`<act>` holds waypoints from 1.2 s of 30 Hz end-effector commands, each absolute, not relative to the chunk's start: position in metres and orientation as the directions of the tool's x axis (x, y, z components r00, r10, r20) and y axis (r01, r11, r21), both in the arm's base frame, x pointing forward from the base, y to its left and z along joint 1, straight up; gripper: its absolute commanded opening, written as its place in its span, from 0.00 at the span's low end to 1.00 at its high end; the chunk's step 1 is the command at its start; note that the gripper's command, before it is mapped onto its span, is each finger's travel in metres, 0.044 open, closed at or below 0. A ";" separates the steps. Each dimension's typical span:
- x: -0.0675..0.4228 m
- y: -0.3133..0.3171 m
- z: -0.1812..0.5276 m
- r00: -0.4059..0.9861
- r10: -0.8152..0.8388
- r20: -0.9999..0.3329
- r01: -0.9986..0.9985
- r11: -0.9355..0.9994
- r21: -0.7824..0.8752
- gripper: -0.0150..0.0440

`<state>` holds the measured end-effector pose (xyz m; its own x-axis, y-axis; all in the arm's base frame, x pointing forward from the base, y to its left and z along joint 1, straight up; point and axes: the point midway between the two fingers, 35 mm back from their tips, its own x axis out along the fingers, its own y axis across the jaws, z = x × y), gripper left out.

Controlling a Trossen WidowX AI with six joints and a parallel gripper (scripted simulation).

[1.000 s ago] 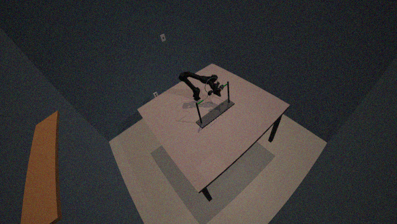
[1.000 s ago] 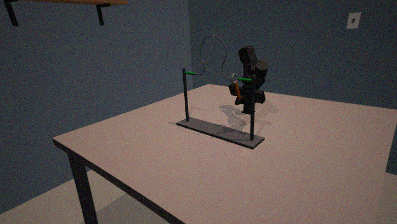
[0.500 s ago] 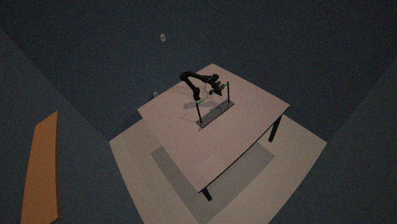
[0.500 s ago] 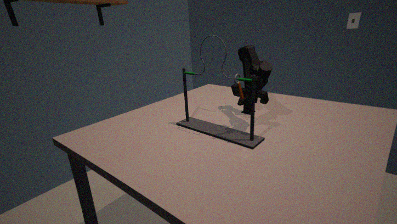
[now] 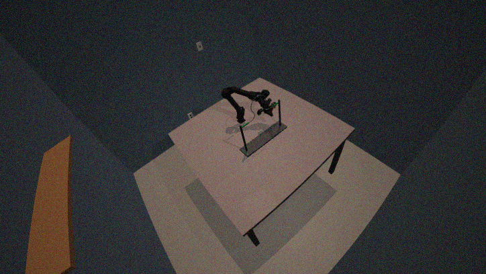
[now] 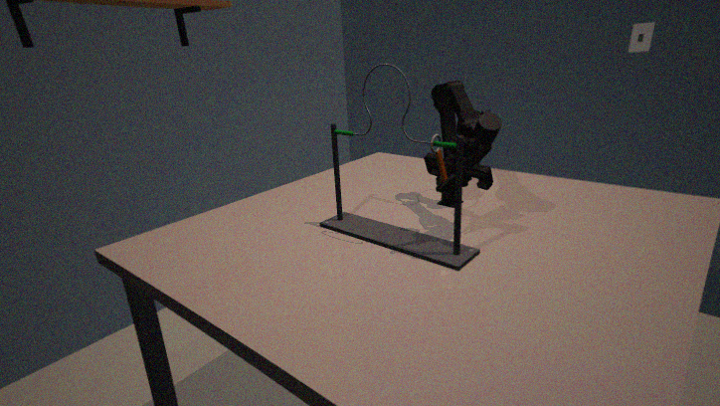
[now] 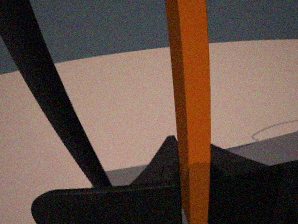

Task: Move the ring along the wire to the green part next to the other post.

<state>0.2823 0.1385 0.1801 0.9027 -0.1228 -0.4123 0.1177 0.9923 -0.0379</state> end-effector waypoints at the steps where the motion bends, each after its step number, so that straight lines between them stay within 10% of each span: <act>1: 0.283 0.143 0.180 0.902 -0.127 -0.412 0.122 0.992 -0.038 0.00; 33: 0.283 0.147 0.169 0.903 -0.126 -0.412 0.122 0.992 -0.038 0.00; 36: 0.283 0.147 0.169 0.903 -0.123 -0.412 0.118 0.992 -0.039 0.13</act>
